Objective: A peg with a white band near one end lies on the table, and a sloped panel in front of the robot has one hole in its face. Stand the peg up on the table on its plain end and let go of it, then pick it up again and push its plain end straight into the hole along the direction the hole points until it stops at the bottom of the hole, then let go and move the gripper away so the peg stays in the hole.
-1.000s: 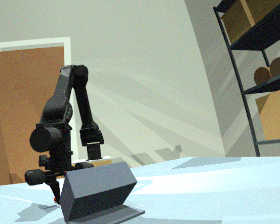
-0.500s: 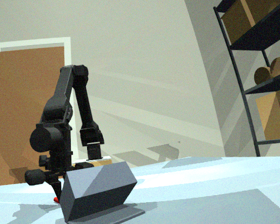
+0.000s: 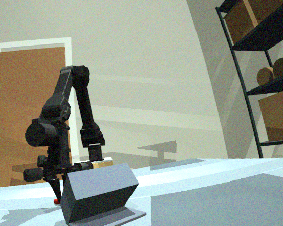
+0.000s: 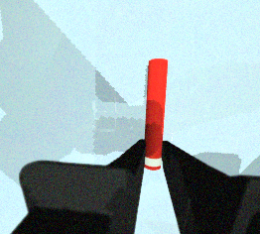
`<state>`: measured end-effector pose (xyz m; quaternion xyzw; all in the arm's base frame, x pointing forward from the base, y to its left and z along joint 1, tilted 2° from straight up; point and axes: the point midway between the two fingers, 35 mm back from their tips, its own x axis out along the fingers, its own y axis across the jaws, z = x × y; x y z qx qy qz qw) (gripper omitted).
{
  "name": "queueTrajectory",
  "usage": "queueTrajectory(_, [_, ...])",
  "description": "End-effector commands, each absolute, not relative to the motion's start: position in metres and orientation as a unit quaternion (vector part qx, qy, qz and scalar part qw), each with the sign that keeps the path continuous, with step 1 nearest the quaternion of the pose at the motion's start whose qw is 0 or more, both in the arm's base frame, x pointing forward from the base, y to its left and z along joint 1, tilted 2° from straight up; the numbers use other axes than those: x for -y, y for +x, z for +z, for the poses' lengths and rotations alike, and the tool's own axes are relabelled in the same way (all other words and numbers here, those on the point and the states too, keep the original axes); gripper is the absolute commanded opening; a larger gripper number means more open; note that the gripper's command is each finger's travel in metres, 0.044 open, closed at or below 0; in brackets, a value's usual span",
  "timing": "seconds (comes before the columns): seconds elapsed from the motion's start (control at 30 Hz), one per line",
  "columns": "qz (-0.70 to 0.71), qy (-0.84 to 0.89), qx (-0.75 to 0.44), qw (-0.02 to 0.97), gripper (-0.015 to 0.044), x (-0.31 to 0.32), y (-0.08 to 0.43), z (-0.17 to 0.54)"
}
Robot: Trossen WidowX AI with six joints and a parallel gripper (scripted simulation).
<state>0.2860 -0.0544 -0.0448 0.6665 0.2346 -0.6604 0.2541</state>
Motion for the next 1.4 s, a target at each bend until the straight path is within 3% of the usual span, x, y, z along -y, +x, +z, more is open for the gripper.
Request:
queueTrajectory(0.0, [-0.648, 0.677, -0.243, 0.250, 0.0049, 0.055, 0.282, -0.043])
queueTrajectory(1.37, [-0.520, 0.780, -0.283, 0.204, 0.0049, 0.069, 0.265, -0.026])
